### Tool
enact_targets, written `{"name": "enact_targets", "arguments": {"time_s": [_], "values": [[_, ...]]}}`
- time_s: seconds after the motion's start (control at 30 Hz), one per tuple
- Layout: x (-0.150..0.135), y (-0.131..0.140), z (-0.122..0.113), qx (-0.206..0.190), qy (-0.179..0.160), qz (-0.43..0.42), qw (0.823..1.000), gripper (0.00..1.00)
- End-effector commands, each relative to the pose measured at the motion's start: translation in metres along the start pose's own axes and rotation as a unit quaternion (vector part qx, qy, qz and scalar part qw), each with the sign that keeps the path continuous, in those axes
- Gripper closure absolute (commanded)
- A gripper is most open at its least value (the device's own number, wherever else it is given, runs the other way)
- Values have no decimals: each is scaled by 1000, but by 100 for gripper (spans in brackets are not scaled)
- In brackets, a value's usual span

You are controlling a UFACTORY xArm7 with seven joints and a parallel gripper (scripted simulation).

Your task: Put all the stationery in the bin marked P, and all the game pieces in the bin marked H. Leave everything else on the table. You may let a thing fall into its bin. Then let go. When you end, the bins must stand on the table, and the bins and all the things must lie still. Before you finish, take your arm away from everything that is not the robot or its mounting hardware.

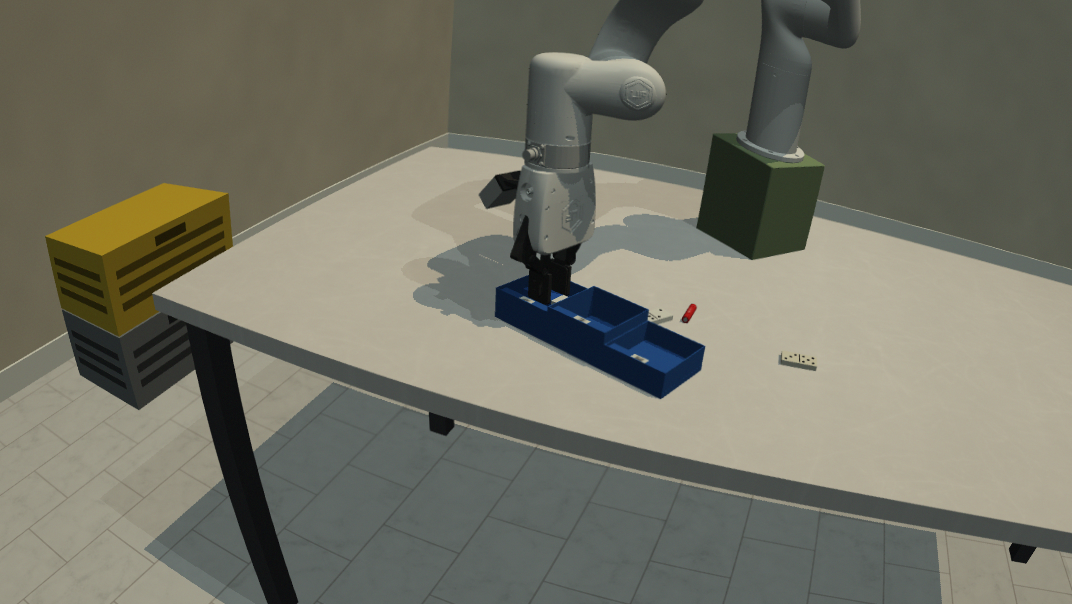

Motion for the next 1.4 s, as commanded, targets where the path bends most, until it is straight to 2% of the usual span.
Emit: {"name": "enact_targets", "arguments": {"time_s": [0.0,0.9,1.0,1.27,1.3,1.37], "values": [[-2,0,-2,0,-2,0,1000,71],[-2,0,-29,0,-2,0,1000,71],[-2,0,-43,0,-2,0,1000,71],[-2,0,-43,0,-2,0,1000,71],[4,6,-43,0,-2,-25,1000,59],[14,20,-43,0,-2,-75,997,59]]}}
Point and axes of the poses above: the point where the finger pads meet when closed, its own z axis out along the fingers, its own x axis across the jaws, y = z × x, the point moved 5 cm from there along -z, back along the fingers, and after that the axes turned 13 degrees about z, right-handed, at the moved point
